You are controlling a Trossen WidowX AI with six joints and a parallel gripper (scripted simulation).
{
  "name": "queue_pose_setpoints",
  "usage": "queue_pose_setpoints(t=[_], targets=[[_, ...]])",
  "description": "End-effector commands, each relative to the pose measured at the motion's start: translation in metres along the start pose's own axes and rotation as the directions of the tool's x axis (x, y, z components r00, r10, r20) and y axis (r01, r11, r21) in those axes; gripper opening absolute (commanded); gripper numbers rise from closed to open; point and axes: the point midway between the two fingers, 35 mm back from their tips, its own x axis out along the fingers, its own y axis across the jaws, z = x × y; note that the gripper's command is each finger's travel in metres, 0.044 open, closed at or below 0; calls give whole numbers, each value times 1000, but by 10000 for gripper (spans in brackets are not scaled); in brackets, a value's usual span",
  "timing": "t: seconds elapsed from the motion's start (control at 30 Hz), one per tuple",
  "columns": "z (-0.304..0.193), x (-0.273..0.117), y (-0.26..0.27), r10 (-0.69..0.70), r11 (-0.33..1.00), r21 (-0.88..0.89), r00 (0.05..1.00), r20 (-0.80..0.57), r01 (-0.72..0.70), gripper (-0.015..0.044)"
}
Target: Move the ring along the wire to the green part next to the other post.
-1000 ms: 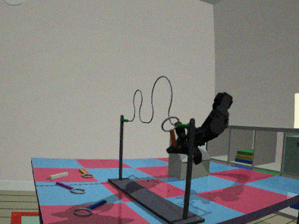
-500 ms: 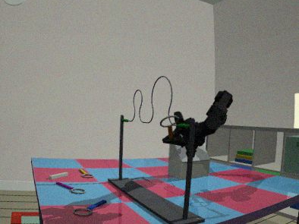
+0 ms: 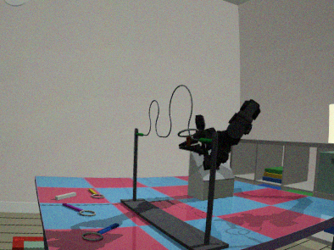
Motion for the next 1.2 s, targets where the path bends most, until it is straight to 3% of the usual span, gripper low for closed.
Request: queue_pose_setpoints(t=[0.0,1.17], targets=[[1,-2,-13,-35,998,-44,999,5,35,-150],[12,-9,-67,-196,916,-351,980,37,196,-150]])
